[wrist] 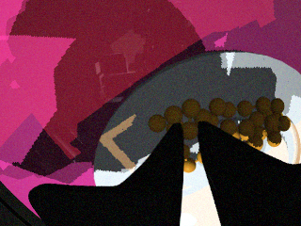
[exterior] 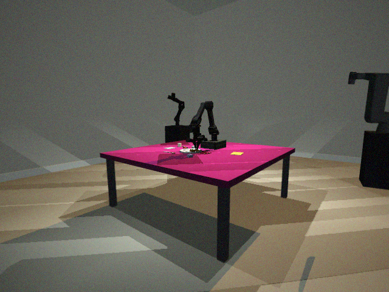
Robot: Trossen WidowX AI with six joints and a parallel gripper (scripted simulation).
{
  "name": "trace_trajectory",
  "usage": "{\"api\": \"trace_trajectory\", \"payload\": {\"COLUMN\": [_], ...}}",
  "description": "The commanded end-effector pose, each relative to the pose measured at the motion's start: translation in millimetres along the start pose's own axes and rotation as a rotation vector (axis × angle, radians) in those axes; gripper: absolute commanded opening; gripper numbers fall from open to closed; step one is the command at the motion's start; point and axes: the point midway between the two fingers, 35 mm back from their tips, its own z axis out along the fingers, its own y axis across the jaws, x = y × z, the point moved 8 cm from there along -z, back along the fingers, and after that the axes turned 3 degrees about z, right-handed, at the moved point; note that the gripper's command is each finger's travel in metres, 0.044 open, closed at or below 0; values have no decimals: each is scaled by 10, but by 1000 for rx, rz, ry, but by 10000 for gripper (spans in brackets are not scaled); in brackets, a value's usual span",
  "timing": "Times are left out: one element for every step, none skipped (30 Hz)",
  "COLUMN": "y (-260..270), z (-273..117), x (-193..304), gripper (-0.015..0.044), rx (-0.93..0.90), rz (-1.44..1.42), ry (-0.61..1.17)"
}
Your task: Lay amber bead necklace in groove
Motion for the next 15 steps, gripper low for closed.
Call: {"api": "trace_trajectory", "payload": {"y": [-5, -3, 0, 3, 6, 10, 14, 18, 22, 25, 25, 25, 25, 25, 25], "z": [6, 6, 7, 7, 8, 8, 9, 10, 10, 11, 11, 11, 11, 11, 14], "x": [162, 194, 226, 258, 290, 321, 353, 384, 408, 423, 428, 428, 428, 428, 428], "gripper": [0, 0, 0, 0, 0, 0, 0, 0, 0, 0, 0, 0, 0, 0, 0], "rx": [3, 3, 4, 4, 4, 4, 4, 4, 4, 4, 4, 4, 4, 4, 4], "rz": [2, 2, 2, 2, 2, 2, 2, 2, 2, 2, 2, 2, 2, 2, 2], "ry": [9, 9, 9, 10, 10, 10, 10, 11, 11, 11, 11, 11, 11, 11, 11]}}
